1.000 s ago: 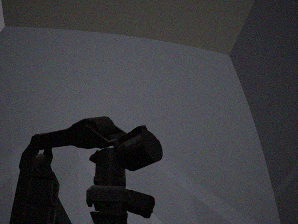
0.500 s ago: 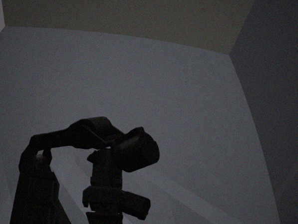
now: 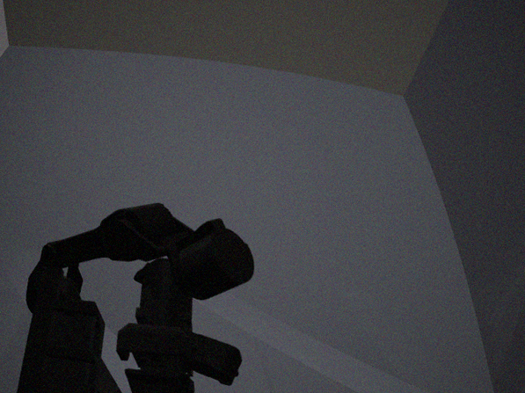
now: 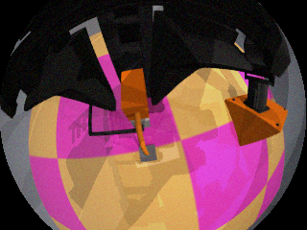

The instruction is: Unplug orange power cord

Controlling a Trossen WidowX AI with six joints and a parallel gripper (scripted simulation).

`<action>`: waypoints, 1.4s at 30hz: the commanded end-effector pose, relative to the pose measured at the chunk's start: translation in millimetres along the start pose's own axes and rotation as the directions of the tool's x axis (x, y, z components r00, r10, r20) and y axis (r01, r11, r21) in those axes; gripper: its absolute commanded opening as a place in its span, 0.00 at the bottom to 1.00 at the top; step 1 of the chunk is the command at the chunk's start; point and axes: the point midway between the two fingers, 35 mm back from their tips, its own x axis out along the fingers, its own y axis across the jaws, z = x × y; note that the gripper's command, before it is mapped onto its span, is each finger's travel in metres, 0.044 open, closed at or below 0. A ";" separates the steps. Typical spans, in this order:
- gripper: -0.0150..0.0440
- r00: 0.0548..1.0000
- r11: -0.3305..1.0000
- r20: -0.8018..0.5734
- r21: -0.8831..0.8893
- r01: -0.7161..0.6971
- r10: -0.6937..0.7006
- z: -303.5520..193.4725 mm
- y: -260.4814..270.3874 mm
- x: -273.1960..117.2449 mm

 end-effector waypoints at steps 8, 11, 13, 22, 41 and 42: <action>0.53 1.000 1.000 -0.005 -0.004 0.003 -0.003 -8.8 0.5 2.3; 0.53 1.000 1.000 -0.005 -0.004 0.003 -0.003 -8.9 0.4 6.3; 0.53 1.000 1.000 -0.005 -0.004 0.003 -0.003 -8.9 0.4 9.6; 0.34 1.000 1.000 -0.001 0.000 -0.001 0.001 -8.3 0.6 9.6; 0.25 1.000 1.000 0.000 -0.001 0.000 0.000 6.7 -0.9 9.0; 0.25 1.000 1.000 0.000 -0.001 0.000 0.000 8.4 -1.0 9.0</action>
